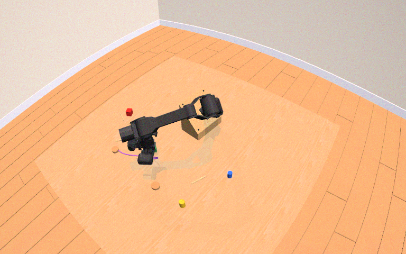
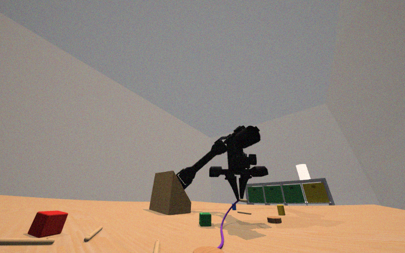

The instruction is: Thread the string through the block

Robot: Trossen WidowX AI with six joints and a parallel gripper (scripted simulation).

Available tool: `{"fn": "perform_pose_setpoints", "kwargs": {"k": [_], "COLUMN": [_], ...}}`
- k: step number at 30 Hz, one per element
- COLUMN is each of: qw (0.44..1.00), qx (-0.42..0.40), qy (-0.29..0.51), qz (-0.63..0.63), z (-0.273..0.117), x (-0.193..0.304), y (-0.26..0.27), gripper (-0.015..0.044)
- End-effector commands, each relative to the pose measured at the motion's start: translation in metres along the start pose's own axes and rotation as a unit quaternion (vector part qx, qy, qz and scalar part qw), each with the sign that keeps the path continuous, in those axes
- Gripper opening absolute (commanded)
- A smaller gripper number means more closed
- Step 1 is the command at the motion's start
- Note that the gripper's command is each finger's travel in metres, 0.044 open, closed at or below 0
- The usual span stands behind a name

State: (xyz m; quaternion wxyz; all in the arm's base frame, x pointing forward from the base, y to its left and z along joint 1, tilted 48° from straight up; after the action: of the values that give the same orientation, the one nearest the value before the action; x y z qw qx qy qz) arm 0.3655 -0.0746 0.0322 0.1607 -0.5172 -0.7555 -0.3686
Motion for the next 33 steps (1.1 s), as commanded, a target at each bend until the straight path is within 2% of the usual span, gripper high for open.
{"fn": "perform_pose_setpoints", "kwargs": {"k": [1, 17, 33], "qw": [0.997, 0.94, 0.809], "qx": [-0.001, -0.002, -0.003], "qy": [0.002, 0.003, 0.004], "qz": [0.071, 0.342, 0.588], "z": [0.001, 0.002, 0.004], "x": [-0.005, -0.017, -0.03], "y": [0.003, 0.011, 0.018], "gripper": [0.0, 0.0, 0.0]}}
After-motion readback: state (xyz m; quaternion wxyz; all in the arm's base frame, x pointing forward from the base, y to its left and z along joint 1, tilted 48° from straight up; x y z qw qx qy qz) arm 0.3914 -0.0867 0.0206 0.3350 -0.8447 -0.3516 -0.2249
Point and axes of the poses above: the point midway between the two fingers, 35 mm back from their tips, its own z axis out along the fingers, its own y axis across the jaws, x = y × z, the point moved 2 cm from there along -z, back along the fingers, and after that the axes turned 12 degrees about z, right-handed, at the moved point
